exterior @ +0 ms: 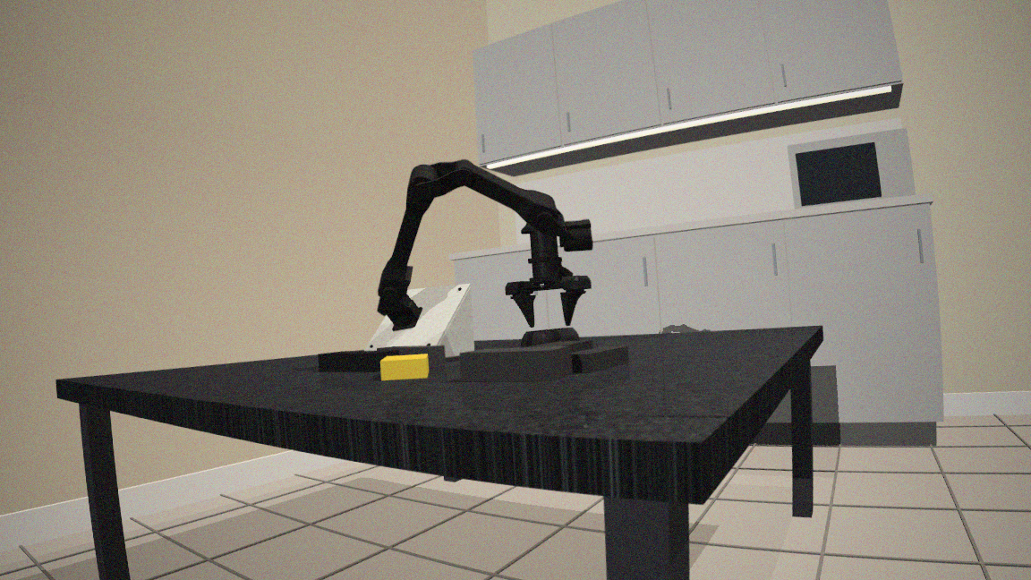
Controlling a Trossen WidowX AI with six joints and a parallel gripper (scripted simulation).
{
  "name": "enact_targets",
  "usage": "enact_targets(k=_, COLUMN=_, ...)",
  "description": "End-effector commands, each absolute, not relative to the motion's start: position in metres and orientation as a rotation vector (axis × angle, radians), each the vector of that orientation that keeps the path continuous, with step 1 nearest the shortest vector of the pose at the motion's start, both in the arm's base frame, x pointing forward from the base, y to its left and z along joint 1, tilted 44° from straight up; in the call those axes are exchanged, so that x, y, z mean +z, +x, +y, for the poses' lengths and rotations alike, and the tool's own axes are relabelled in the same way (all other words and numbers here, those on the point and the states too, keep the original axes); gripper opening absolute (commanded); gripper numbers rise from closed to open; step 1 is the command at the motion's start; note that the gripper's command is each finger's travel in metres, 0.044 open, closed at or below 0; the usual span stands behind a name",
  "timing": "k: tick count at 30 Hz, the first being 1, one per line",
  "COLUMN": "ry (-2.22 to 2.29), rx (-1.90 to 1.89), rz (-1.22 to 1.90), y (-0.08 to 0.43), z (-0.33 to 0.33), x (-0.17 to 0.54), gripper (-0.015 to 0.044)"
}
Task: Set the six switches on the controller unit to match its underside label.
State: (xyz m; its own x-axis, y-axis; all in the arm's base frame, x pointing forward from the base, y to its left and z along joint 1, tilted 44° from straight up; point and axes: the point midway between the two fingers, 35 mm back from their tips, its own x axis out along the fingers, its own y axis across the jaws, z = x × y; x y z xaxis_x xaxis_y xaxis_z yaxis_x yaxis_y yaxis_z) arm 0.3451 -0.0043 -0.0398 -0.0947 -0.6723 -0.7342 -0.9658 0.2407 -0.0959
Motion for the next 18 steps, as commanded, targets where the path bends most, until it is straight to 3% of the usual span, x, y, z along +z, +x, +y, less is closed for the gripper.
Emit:
enact_targets(k=1, ry=-1.507, rx=0.560, rz=1.842, y=0.344, z=-0.005, x=-0.039, gripper=0.0440)
enact_targets(k=5, ry=-1.507, rx=0.560, rz=1.842, y=0.344, z=-0.005, x=-0.039, gripper=0.0440)
enact_targets(k=9, ry=-1.552, rx=0.675, rz=1.851, y=0.348, z=-0.002, x=-0.038, gripper=0.0335)
enact_targets(k=18, ry=-1.760, rx=1.430, rz=1.780, y=0.362, z=0.011, x=-0.031, gripper=0.0099)
